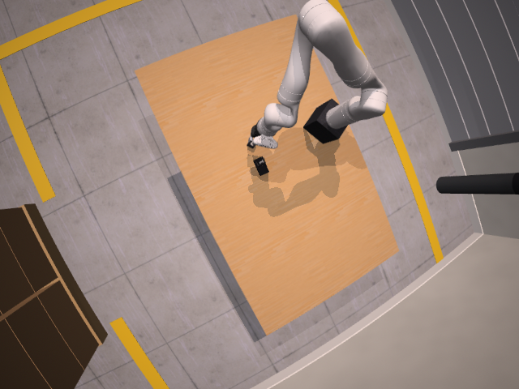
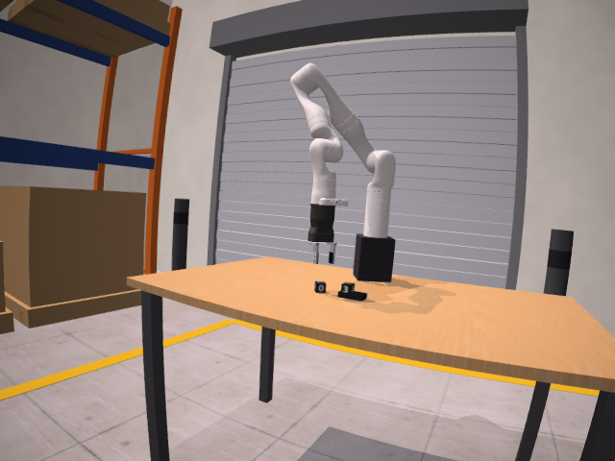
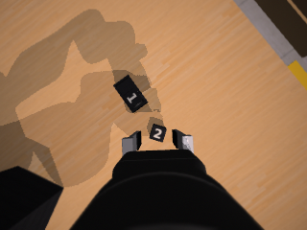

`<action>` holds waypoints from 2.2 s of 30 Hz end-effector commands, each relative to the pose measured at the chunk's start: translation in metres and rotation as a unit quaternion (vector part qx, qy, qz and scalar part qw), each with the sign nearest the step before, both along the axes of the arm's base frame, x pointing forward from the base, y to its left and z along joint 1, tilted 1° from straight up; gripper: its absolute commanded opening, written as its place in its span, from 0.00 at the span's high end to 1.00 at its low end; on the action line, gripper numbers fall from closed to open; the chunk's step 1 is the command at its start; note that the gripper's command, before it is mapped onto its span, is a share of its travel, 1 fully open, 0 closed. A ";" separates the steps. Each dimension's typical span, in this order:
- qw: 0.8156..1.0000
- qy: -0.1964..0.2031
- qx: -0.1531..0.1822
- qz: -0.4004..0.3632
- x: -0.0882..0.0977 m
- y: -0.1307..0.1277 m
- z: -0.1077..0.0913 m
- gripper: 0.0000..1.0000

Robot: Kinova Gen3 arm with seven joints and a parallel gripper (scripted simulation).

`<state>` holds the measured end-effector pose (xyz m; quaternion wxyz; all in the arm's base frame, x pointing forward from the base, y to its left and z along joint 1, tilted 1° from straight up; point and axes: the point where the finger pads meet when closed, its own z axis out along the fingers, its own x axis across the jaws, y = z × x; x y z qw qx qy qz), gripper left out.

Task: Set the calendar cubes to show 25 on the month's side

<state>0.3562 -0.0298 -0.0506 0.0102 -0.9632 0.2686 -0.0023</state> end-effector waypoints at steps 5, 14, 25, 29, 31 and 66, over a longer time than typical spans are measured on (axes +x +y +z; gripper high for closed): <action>0.997 -0.003 -0.002 -0.073 0.001 -0.001 0.002 0.00; 0.991 -0.003 0.000 -0.133 0.001 -0.003 0.002 0.00; 0.986 -0.003 0.000 -0.165 0.000 -0.005 0.002 0.00; 0.986 -0.003 0.000 -0.168 0.000 -0.005 0.002 0.00; 0.986 -0.003 0.000 -0.168 0.000 -0.005 0.002 0.00; 0.986 -0.003 0.000 -0.168 0.000 -0.005 0.002 0.10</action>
